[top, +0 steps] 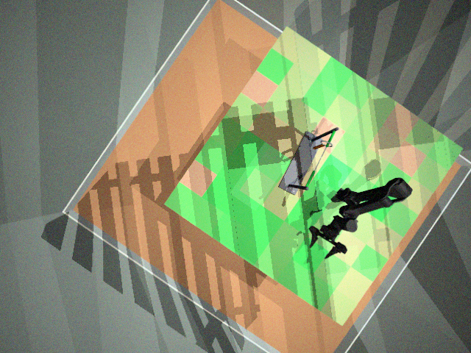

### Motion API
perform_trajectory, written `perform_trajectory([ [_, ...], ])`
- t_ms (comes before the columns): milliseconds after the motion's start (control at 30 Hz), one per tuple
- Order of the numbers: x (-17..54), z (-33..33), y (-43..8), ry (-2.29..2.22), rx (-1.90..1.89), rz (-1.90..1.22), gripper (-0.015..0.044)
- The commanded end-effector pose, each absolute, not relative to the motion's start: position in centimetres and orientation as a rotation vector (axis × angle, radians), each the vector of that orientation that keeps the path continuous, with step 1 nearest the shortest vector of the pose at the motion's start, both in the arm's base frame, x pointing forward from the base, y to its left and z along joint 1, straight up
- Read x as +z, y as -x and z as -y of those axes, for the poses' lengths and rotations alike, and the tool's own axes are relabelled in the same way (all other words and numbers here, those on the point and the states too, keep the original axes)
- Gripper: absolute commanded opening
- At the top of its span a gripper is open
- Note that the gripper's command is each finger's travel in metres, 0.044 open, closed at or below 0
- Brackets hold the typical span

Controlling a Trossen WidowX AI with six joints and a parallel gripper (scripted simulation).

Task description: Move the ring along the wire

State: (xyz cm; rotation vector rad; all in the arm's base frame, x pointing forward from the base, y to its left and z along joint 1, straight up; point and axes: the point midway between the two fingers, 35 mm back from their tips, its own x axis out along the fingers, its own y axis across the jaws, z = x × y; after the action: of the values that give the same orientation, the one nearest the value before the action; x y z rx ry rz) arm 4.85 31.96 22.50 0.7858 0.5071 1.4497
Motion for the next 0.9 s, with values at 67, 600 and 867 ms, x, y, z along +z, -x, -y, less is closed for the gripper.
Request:
perform_trajectory([
  [67, 22.8, -32.1, -5.5, -0.795, 1.433, -0.500, 0.0321],
  [600, 29.1, -30.4, -19.2, -0.969, 1.100, -0.333, 0.0160],
  [867, 32.4, -26.7, -26.1, -1.041, 0.926, -0.227, 0.0160],
])
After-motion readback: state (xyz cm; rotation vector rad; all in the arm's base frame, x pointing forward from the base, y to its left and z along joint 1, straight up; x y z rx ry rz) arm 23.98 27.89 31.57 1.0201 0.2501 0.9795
